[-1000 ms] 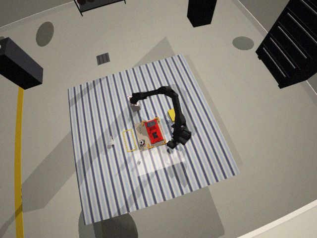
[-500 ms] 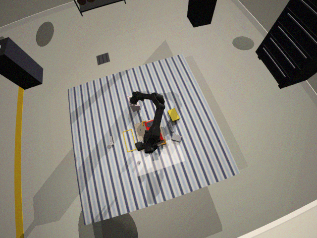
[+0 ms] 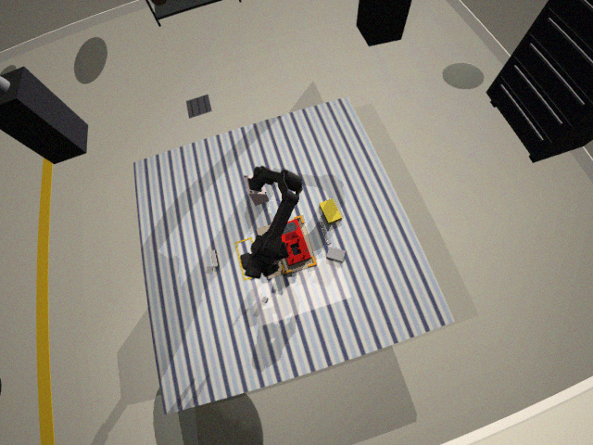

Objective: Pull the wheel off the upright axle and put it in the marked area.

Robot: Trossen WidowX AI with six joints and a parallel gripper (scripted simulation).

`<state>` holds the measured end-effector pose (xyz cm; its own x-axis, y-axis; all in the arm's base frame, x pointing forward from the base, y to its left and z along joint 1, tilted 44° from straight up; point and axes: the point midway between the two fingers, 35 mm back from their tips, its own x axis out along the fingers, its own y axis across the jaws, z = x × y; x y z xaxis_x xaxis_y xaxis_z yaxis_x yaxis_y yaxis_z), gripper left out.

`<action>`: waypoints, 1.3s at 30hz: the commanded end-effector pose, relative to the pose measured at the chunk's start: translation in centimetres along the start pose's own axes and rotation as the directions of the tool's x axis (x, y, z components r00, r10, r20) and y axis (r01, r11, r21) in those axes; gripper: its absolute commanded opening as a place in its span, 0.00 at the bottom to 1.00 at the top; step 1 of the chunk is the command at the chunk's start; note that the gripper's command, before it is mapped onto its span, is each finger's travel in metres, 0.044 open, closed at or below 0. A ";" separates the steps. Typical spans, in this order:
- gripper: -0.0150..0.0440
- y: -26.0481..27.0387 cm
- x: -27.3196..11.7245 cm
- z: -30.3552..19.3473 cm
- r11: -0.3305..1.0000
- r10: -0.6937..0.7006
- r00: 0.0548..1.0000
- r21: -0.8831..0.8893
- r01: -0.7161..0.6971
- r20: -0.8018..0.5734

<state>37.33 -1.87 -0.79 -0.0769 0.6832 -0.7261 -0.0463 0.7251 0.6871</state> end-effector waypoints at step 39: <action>0.25 0.1 7.0 -0.5 1.000 0.004 1.000 -0.002 -0.004 -0.012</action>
<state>36.24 3.01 -5.86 -0.0888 0.6859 -0.7223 -0.0447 0.7216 0.6908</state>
